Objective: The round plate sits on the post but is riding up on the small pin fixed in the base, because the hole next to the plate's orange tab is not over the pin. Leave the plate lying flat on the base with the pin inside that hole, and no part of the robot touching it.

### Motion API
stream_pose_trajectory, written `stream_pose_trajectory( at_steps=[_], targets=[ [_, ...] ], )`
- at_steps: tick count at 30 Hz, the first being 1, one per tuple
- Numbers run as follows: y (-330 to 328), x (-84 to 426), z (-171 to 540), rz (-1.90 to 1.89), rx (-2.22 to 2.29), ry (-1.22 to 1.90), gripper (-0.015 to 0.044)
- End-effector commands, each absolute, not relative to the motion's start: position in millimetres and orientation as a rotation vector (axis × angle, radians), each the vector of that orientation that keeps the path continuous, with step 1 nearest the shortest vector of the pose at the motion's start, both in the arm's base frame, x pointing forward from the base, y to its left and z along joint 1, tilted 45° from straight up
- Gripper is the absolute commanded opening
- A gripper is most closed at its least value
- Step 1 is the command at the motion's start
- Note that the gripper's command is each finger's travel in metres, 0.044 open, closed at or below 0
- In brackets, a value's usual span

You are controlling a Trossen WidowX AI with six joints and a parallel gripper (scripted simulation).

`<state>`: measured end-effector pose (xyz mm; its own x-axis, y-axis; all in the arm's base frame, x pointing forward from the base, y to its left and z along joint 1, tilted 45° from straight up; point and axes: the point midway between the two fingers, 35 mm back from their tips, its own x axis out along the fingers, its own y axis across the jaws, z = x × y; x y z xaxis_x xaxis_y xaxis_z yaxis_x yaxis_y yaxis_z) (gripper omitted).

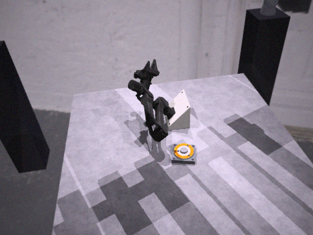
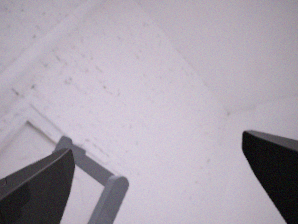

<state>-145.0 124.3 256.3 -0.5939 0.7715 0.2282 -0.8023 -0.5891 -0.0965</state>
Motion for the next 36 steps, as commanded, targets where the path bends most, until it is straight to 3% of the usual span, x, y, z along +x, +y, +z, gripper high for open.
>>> stream_pose_trajectory(
  at_steps=[1,15,26,36],
  targets=[
    [125.6,-144.6,256.1,2.195,0.193,-0.236,0.0374],
    [214.6,-87.5,240.6,1.677,-0.305,-0.118,0.0006],
    [259.9,-13.6,215.2,1.286,-0.555,0.102,0.0000],
    [267.7,91.4,184.6,0.816,-0.701,0.408,0.0000]
  ],
)
